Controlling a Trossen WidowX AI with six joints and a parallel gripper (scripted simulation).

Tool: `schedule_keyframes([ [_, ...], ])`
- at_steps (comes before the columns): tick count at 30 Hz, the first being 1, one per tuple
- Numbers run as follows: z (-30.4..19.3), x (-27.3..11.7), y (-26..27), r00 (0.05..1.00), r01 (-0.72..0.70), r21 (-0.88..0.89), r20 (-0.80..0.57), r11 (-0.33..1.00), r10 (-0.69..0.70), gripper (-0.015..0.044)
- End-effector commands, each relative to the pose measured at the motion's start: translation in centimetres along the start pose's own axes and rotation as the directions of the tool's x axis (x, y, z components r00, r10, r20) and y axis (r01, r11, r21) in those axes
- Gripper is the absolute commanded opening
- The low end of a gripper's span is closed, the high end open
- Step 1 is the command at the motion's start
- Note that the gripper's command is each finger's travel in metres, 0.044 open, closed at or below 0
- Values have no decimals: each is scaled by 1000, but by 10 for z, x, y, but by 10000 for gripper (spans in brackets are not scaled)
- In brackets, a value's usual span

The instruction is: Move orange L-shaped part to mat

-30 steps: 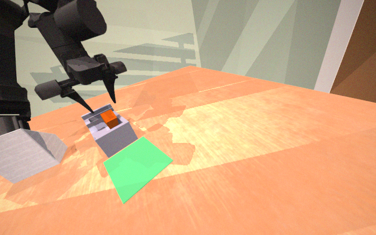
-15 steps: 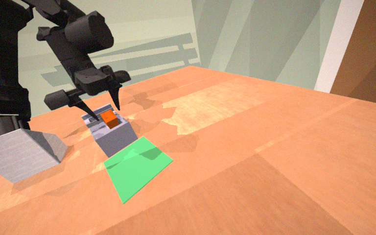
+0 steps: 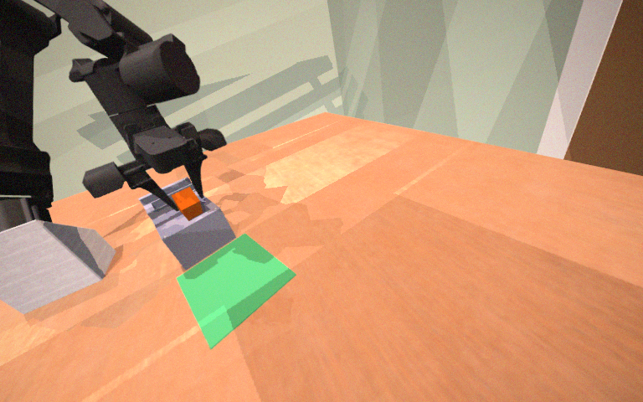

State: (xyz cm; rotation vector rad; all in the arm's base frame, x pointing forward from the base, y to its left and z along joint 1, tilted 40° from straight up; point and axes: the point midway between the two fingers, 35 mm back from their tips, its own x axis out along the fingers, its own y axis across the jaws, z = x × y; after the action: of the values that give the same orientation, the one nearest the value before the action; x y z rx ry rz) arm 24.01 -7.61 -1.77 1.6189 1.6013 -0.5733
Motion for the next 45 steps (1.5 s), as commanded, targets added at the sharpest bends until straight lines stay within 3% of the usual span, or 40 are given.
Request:
schedule_keyframes([
  [1, 0, 0, 0, 1000, -1, -2, 0, 1000, 1, 135],
  [9, 0, 0, 0, 1000, -1, -2, 0, 1000, 1, 82],
  [13, 0, 0, 0, 1000, -1, -2, 0, 1000, 1, 0],
  [45, 0, -41, -1, 1000, -2, 7, -5, 1000, 2, 0],
])
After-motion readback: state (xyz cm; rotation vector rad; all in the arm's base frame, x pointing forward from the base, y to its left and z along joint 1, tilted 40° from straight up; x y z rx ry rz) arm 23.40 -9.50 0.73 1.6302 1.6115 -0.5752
